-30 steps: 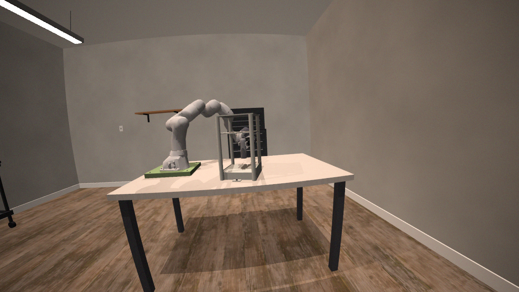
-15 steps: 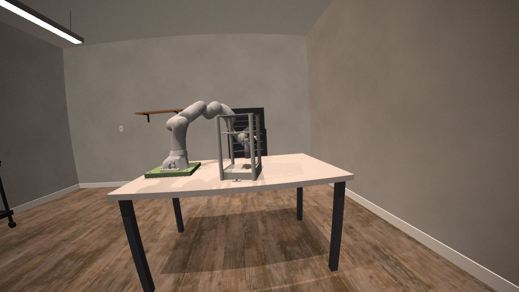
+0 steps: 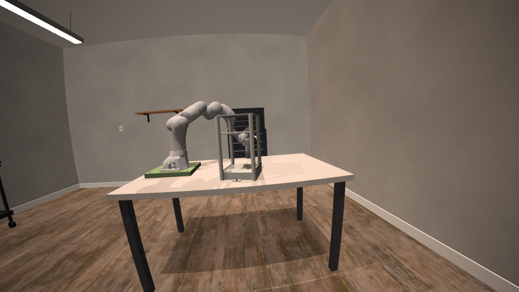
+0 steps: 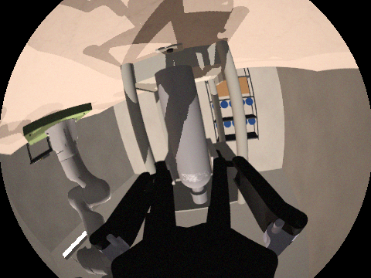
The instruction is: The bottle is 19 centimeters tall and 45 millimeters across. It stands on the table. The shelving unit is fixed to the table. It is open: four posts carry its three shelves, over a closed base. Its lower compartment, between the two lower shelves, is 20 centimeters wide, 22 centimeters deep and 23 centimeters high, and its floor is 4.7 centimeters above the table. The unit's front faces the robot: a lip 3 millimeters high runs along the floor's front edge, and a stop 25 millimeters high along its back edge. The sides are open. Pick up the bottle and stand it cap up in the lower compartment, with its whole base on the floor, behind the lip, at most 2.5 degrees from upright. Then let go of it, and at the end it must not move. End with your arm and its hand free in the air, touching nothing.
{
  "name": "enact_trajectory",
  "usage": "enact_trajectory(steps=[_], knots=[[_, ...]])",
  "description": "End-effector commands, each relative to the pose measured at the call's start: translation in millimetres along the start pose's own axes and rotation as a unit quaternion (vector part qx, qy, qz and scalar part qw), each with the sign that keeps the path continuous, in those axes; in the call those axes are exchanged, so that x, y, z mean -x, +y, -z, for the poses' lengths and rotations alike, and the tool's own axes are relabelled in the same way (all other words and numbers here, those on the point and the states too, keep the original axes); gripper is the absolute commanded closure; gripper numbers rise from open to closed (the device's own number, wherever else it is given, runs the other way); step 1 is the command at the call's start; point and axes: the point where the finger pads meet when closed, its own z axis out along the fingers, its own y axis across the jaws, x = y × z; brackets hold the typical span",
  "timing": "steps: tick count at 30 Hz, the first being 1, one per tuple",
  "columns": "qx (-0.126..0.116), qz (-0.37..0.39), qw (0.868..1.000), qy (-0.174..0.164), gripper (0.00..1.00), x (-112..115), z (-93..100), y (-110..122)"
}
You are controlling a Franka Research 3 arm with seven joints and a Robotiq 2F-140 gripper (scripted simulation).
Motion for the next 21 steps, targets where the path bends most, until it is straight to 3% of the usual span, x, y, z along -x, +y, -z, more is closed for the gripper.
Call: enact_trajectory(steps=[1,21], knots=[[-0.001,0.004,1.000,-0.003,1.00,2.1,-2.1,0.3],[-0.001,0.004,1.000,-0.003,1.00,2.2,-24.0,0.3]])
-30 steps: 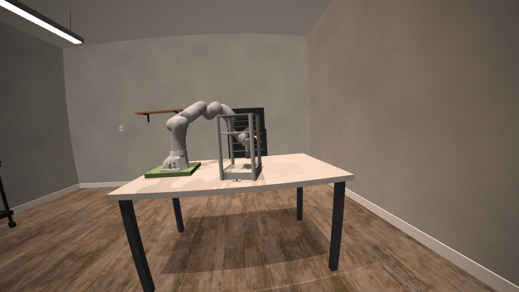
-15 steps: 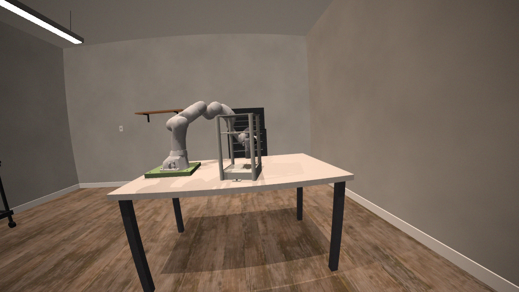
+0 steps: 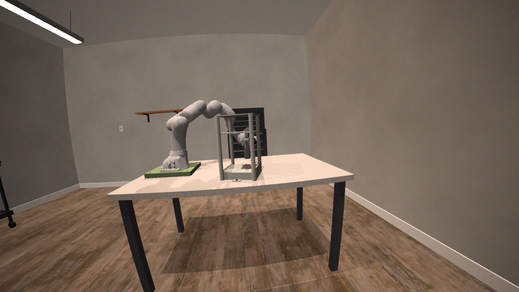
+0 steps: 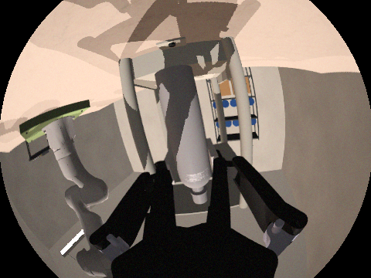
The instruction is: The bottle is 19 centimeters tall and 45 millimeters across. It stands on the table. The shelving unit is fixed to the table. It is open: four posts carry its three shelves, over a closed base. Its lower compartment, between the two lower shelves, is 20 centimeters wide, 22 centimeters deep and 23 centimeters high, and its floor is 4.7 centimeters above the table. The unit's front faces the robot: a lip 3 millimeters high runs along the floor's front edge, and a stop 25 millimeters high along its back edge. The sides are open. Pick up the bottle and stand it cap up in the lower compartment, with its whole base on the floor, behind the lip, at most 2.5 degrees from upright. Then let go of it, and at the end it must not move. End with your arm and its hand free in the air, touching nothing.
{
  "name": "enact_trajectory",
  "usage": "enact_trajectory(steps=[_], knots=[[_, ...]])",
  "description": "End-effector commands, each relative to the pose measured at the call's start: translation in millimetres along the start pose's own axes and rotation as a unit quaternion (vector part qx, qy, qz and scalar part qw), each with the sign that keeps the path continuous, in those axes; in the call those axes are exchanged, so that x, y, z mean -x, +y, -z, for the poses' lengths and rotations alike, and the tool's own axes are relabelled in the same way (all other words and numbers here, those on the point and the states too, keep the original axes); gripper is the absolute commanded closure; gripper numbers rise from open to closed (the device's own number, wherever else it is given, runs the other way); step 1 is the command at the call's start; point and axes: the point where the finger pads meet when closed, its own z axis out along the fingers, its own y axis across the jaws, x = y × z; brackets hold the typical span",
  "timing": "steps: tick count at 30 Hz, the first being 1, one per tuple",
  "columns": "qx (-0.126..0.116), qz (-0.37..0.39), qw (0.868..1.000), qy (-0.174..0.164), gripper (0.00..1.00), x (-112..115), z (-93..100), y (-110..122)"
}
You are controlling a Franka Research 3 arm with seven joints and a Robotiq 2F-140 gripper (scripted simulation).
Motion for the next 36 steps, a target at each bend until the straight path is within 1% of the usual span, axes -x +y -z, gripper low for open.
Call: enact_trajectory(steps=[1,7,9,24,26,36], knots=[[0.002,-0.006,1.000,0.002,1.00,0.8,-7.5,3.4],[0.002,-0.006,1.000,0.002,1.00,0.8,-22.1,3.4],[0.002,-0.006,1.000,0.002,1.00,0.8,-22.1,3.4],[0.002,-0.006,1.000,0.002,1.00,0.6,-67.5,3.6],[0.002,-0.006,1.000,0.002,1.00,0.6,-67.5,3.6],[0.002,-0.006,1.000,0.002,1.00,0.5,-96.4,3.7]])
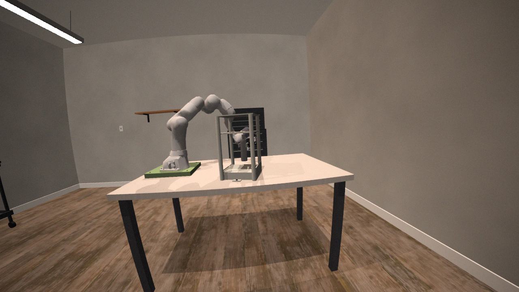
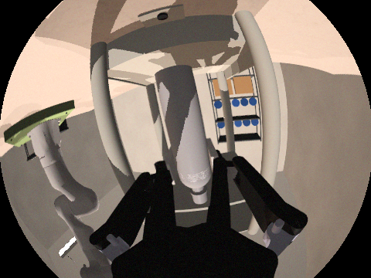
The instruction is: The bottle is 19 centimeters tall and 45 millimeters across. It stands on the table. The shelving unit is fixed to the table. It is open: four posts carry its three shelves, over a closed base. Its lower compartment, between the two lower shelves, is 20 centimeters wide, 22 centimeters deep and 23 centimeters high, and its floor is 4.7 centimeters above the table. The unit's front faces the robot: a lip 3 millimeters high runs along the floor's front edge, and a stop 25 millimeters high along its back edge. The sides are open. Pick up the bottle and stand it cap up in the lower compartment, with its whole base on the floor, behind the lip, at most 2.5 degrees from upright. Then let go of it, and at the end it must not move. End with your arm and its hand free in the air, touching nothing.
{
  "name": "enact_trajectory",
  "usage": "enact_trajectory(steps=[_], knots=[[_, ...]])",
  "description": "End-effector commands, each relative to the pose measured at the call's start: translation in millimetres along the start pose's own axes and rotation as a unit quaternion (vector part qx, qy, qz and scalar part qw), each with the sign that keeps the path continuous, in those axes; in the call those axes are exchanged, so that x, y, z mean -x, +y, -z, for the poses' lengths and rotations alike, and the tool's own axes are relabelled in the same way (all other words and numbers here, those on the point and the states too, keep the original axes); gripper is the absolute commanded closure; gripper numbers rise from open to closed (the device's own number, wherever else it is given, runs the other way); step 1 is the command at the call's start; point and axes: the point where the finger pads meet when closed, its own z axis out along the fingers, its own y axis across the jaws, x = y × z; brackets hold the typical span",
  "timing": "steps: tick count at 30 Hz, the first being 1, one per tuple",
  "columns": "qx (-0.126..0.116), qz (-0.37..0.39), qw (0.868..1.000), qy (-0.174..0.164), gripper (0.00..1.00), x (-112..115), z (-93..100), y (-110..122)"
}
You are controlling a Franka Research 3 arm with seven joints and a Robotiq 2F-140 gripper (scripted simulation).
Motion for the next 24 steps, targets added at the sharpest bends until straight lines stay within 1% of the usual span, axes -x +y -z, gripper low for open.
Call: enact_trajectory(steps=[1,5,7,14,24], knots=[[0.005,-0.010,1.000,0.004,1.00,-0.8,-9.0,4.5],[0.005,-0.010,1.000,0.004,1.00,-0.9,-17.7,4.6],[0.005,-0.010,1.000,0.004,1.00,-0.9,-17.7,4.6],[0.005,-0.010,1.000,0.004,1.00,-0.9,-27.9,4.7],[0.005,-0.010,1.000,0.004,1.00,-1.0,-32.0,4.7]])
